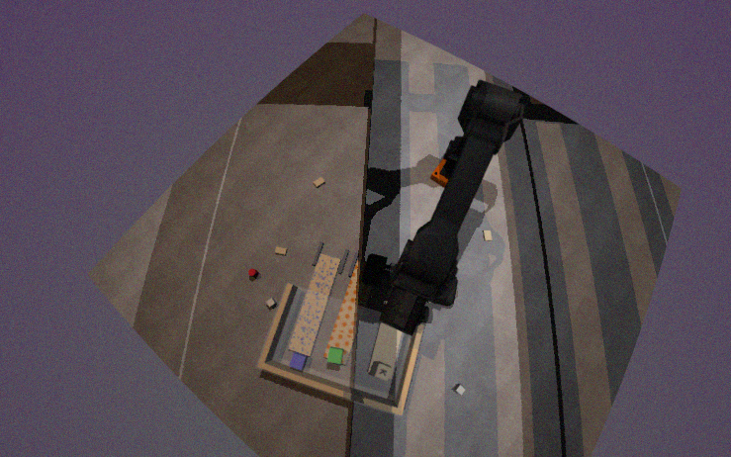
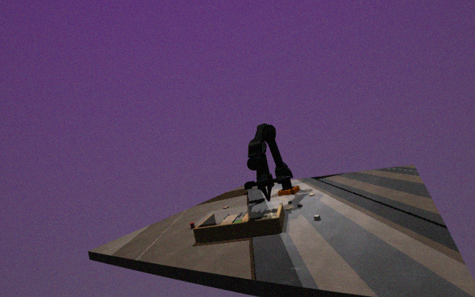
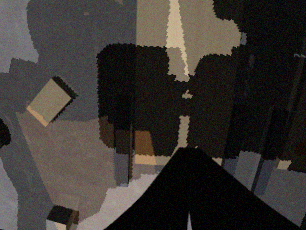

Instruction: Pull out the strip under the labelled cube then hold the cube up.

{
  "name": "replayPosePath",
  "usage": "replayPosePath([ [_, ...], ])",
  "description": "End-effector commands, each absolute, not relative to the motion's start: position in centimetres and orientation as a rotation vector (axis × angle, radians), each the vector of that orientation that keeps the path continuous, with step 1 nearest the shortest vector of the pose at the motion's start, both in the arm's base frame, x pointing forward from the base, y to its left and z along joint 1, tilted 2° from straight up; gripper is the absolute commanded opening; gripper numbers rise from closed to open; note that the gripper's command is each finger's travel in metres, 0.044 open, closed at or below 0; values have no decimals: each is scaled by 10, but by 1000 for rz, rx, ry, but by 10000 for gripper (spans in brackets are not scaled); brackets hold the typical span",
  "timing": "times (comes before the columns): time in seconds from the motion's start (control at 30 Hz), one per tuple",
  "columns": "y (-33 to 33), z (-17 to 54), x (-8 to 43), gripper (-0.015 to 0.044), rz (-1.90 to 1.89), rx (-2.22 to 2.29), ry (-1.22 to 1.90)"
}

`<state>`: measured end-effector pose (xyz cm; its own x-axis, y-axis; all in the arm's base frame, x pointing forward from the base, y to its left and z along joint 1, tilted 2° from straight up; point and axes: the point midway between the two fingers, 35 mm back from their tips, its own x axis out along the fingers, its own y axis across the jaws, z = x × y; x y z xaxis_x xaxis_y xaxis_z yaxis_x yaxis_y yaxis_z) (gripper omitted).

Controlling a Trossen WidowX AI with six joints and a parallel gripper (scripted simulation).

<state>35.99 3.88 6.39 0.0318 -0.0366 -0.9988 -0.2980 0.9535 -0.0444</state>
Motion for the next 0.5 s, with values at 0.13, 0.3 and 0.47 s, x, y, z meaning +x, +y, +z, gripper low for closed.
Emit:
replayPosePath([
  [0.13,38,46,358,0,212,-268,1546],
  [0.3,37,38,357,0,212,-268,1546],
  [0.47,36,30,356,0,212,-268,1546],
])
